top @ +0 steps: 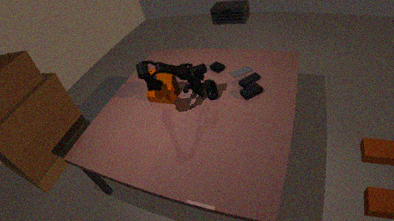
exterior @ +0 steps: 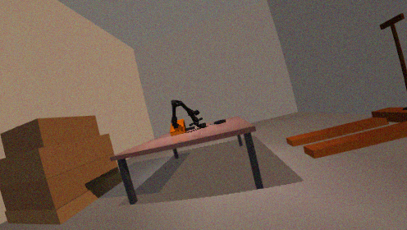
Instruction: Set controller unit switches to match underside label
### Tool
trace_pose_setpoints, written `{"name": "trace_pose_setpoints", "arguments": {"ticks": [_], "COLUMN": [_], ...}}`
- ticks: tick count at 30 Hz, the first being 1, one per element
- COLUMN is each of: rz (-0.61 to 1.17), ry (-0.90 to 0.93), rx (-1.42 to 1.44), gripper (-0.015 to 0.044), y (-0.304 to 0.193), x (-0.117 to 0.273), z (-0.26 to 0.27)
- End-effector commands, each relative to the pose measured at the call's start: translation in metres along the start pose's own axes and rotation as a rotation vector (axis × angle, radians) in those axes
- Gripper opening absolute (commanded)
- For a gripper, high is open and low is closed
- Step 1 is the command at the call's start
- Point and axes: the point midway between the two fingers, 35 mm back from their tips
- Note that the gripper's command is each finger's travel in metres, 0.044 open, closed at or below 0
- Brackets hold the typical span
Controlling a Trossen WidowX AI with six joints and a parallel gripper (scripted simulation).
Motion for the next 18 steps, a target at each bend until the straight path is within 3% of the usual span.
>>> {"name": "trace_pose_setpoints", "arguments": {"ticks": [1,9,18], "rz": [0.000,0.004,-0.001], "ry": [-0.012,-0.012,0.121], "rx": [0.007,0.010,0.136], "gripper": [0.0000,0.0000,0.0000], "y": [0.000,-0.001,0.032], "x": [0.038,0.052,0.053], "z": [0.026,0.038,-0.018]}}
Point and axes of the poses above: the point midway between the two fingers, 35 mm back from their tips, its own x axis back along the fingers, its own z axis across the jaws, y = z × x
